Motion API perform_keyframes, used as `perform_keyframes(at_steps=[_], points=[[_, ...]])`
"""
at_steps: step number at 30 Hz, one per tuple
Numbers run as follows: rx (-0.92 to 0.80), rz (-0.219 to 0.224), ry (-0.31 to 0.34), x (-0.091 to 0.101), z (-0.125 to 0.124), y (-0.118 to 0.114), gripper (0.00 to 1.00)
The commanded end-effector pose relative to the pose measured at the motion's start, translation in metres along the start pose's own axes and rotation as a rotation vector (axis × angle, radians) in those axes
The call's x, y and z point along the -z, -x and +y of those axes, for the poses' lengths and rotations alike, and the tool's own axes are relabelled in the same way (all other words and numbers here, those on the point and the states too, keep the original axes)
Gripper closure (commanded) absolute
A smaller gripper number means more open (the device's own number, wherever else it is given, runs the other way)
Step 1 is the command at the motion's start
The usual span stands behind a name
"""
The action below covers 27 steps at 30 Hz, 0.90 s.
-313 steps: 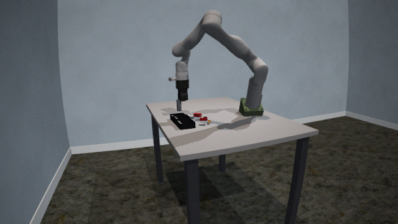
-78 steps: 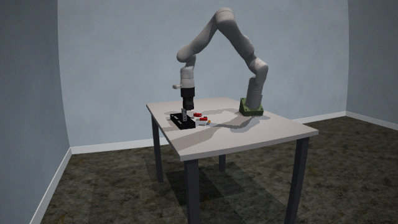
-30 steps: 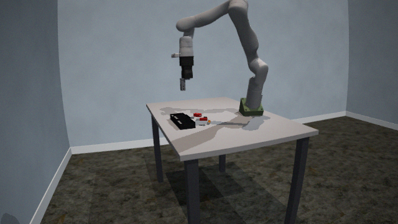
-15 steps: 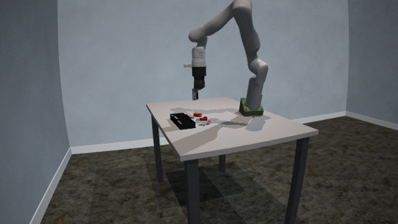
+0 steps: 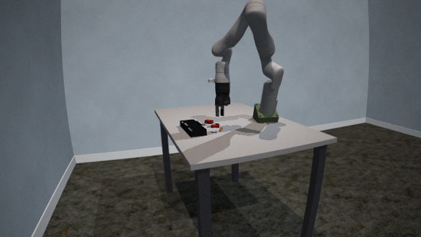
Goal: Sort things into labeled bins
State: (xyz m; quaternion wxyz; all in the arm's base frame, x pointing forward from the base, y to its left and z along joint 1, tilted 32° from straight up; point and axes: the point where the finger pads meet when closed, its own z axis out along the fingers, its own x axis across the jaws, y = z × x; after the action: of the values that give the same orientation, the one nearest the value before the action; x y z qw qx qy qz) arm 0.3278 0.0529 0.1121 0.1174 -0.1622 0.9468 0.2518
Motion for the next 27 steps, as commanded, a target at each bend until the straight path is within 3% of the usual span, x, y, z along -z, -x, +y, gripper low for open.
perform_keyframes(at_steps=[1,16,27], points=[[-0.071,0.011,-0.002,-0.0048,0.0029,-0.0037,0.4],[-0.747,0.012,-0.004,-0.0039,0.0026,-0.0031,0.4],[-0.813,0.02,-0.013,-0.0044,0.0014,-0.0032,0.4]])
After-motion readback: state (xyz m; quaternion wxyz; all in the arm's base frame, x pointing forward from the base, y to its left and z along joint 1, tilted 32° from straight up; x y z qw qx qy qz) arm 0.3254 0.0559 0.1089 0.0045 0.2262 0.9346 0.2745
